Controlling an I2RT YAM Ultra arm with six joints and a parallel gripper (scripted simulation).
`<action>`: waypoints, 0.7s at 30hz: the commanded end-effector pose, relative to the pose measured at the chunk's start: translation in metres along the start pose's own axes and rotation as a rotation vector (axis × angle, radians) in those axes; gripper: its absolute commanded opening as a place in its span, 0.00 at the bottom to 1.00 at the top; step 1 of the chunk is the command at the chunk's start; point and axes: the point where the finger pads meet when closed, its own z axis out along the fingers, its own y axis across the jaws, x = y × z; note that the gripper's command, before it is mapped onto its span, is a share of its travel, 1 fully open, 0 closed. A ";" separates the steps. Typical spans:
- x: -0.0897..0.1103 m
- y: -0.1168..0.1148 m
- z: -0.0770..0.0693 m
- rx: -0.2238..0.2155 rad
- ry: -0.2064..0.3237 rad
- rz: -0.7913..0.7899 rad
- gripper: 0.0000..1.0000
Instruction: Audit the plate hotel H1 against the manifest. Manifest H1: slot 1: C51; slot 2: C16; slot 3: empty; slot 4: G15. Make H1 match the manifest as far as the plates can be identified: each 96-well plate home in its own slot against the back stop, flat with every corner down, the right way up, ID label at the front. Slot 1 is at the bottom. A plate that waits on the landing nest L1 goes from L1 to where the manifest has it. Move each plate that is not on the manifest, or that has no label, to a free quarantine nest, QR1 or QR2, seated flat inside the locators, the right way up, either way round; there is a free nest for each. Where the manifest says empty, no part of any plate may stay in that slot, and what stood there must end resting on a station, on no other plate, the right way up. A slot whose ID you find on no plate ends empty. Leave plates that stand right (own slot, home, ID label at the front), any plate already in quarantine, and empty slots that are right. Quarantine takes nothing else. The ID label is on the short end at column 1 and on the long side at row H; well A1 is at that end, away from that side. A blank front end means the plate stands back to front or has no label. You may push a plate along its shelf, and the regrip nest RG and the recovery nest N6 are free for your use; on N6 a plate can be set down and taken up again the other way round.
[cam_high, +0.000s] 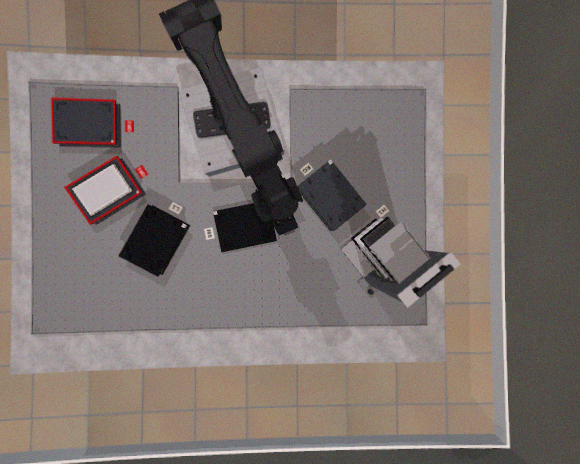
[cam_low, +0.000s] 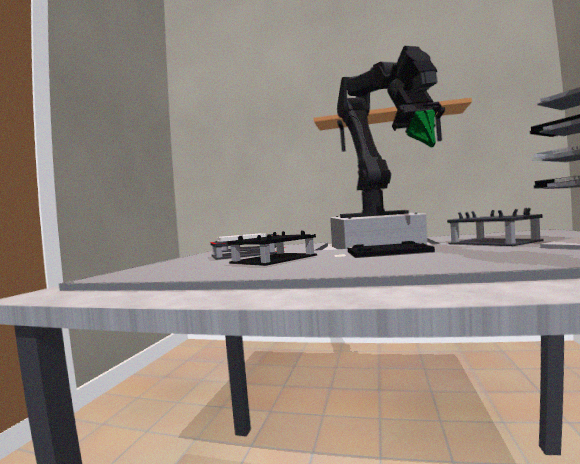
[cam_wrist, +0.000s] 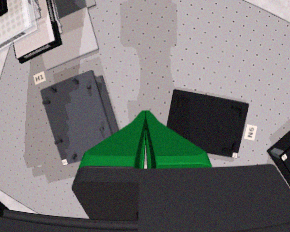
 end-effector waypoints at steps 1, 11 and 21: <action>-0.020 0.004 -0.009 -0.029 -0.118 -0.049 0.00; -0.020 0.004 -0.009 -0.066 -0.228 -0.116 0.00; -0.020 0.004 -0.009 -0.111 -0.364 -0.200 0.00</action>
